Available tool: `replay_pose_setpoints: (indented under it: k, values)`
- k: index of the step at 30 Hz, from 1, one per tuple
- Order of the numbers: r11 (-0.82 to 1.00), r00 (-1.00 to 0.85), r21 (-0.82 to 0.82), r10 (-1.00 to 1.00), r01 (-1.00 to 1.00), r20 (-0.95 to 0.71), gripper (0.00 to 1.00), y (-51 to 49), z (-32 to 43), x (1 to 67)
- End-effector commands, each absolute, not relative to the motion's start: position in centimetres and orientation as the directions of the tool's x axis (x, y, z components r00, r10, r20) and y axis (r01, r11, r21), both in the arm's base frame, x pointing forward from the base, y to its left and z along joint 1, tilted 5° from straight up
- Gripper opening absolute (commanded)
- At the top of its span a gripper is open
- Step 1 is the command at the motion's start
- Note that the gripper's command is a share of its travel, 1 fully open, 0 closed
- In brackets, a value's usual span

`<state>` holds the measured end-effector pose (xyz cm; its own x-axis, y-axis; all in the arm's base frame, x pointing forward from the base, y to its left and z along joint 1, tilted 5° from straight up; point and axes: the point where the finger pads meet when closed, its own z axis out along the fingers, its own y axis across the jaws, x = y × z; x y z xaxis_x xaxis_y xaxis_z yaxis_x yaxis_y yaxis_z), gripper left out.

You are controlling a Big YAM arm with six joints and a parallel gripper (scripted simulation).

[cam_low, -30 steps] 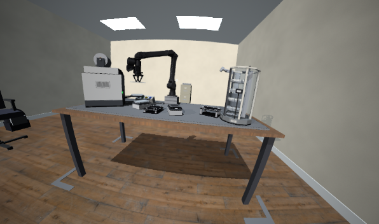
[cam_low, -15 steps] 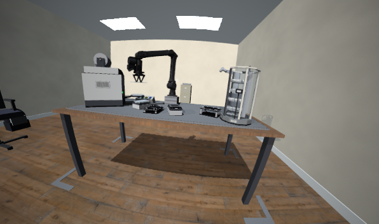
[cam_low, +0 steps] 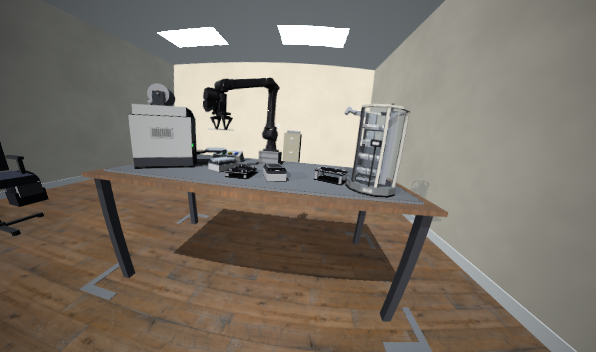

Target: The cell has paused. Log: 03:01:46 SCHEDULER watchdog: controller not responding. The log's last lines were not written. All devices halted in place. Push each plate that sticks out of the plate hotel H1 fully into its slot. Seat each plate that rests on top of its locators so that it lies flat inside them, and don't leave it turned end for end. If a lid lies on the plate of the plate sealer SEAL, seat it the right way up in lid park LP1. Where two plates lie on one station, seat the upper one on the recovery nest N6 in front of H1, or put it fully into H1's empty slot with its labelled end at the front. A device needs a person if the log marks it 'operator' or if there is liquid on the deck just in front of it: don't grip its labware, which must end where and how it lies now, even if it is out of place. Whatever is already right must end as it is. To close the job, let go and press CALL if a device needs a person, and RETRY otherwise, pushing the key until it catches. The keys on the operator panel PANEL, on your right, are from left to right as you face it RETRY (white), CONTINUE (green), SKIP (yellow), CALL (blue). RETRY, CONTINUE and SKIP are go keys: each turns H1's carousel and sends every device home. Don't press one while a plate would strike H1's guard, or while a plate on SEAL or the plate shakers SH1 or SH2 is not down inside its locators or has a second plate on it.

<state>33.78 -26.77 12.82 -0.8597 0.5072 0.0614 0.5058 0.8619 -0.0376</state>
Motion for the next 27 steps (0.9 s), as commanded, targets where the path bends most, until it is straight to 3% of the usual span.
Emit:
replay_pose_setpoints:
  k: [1,19,27]
  values:
    - [0.860,-0.859,-0.039,0.510,0.509,0.034,0.84,-26.5,14.2,36.6]
    - [0.860,-0.859,-0.036,0.510,0.509,0.034,0.84,-22.6,13.9,40.3]
    - [0.961,-0.960,-0.023,0.276,0.276,0.043,0.84,-20.4,13.7,41.4]
